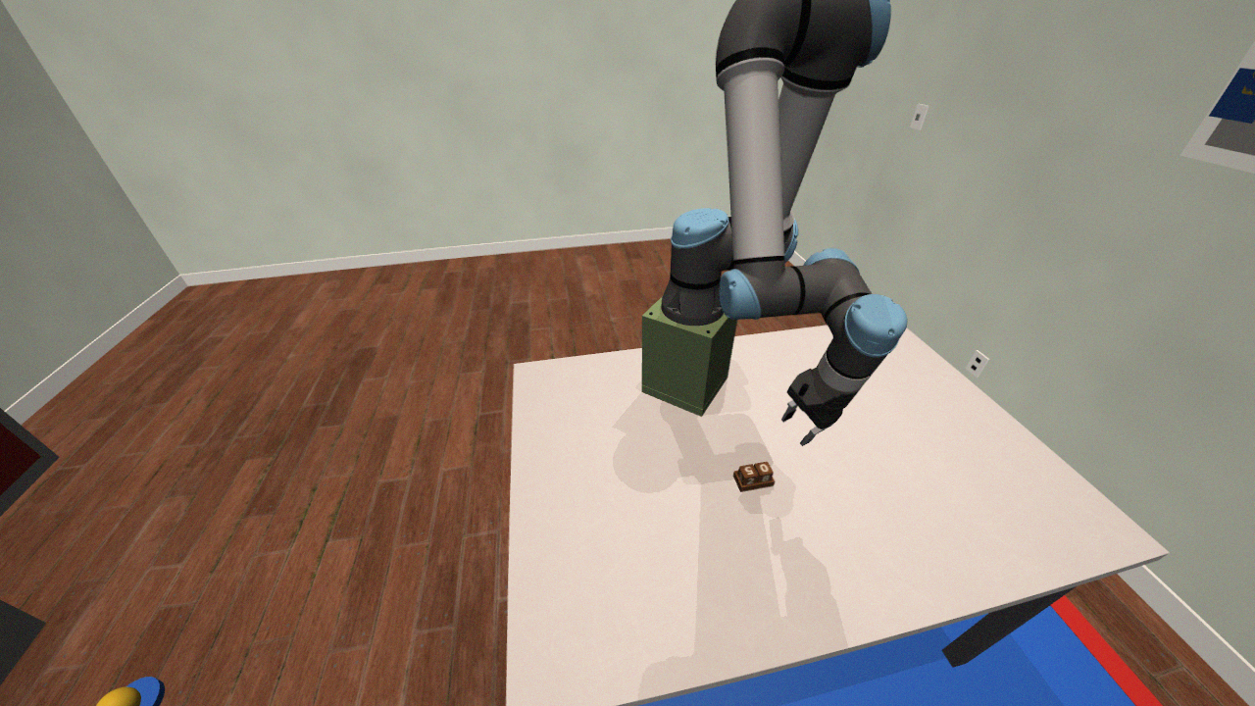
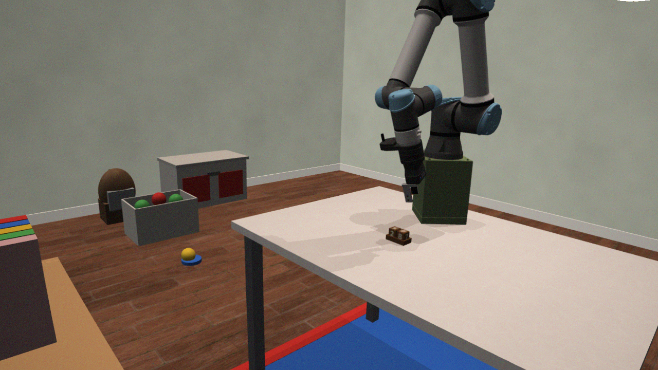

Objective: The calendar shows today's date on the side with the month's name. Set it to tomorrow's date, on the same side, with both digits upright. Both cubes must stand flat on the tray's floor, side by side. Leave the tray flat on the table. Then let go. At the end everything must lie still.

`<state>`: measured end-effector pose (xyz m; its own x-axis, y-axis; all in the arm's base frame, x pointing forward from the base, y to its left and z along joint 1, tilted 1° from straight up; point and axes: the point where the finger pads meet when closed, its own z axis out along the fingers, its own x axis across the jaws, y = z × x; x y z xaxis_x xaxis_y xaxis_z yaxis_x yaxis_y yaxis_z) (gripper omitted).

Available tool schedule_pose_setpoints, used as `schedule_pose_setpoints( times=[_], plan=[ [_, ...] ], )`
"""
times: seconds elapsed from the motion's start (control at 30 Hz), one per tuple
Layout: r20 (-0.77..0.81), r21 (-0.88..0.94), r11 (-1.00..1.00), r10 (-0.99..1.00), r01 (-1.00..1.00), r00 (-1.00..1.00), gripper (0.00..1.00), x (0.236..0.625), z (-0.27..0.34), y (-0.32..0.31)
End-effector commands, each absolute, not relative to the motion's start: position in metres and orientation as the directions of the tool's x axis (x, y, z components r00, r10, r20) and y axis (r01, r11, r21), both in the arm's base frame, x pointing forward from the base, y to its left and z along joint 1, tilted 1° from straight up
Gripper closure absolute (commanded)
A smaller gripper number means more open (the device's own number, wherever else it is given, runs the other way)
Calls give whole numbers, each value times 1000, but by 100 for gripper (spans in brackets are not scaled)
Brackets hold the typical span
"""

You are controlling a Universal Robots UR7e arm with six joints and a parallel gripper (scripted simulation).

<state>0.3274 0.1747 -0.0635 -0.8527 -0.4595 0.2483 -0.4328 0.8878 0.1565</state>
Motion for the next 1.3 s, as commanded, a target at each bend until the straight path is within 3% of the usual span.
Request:
schedule_pose_setpoints(
  times=[0.0,0.53,1.27],
  plan=[
    [179,108,915,-402,-388,-898,0,332,-73,158],
    [34,12,973,-233,-233,-972,0,324,-84,114],
    [-8,-8,982,-189,-189,-982,0,321,-84,104]
  ],
)
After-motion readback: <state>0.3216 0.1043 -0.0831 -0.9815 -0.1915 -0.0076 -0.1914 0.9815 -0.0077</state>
